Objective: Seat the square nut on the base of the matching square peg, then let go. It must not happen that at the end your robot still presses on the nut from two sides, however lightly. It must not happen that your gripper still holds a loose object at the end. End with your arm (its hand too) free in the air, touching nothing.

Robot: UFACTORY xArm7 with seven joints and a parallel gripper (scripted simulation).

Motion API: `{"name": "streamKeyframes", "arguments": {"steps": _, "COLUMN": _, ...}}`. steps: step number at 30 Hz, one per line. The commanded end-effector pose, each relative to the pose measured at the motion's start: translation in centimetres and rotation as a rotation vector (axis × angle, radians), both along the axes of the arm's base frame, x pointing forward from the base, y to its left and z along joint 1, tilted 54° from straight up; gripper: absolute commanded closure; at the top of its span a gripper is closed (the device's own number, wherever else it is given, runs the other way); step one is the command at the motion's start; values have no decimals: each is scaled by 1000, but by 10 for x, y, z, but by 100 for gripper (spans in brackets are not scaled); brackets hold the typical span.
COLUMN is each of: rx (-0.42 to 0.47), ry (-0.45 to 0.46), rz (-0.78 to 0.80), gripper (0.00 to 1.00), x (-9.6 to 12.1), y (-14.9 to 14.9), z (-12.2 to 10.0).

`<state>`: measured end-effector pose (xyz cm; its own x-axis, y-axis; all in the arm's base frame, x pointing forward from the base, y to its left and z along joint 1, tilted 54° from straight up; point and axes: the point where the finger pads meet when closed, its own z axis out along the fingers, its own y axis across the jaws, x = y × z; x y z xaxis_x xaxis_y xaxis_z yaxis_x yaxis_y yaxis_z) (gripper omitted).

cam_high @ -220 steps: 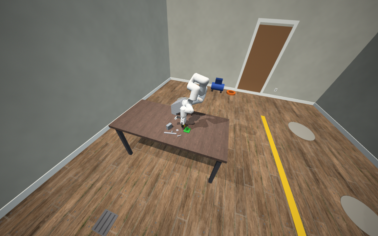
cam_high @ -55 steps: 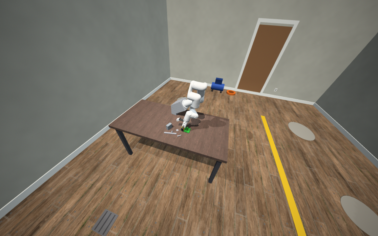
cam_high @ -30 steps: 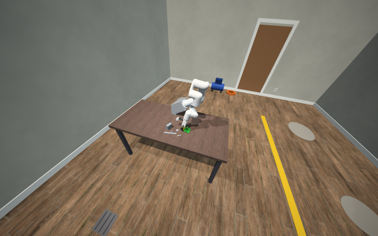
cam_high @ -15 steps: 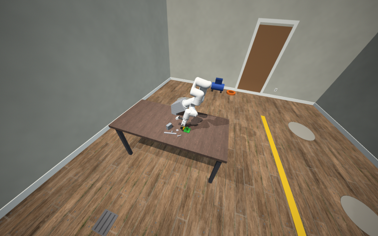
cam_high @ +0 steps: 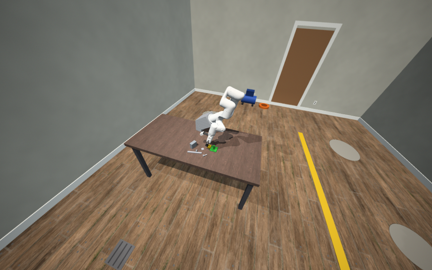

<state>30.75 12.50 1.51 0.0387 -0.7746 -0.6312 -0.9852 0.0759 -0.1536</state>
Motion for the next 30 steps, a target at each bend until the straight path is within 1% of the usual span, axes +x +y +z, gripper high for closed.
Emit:
{"name": "streamKeyframes", "arguments": {"steps": 1, "rx": -1, "ry": -1, "rz": -1, "gripper": 0, "x": 0, "y": -7, "z": 3}}
{"name": "streamKeyframes", "arguments": {"steps": 13, "rx": -6, "ry": 0, "rz": 0, "gripper": 0, "x": -4, "y": -25, "z": 8}}
{"name": "streamKeyframes", "arguments": {"steps": 30, "rx": -14, "ry": 4, "rz": 1, "gripper": 0, "x": -10, "y": -40, "z": 11}}
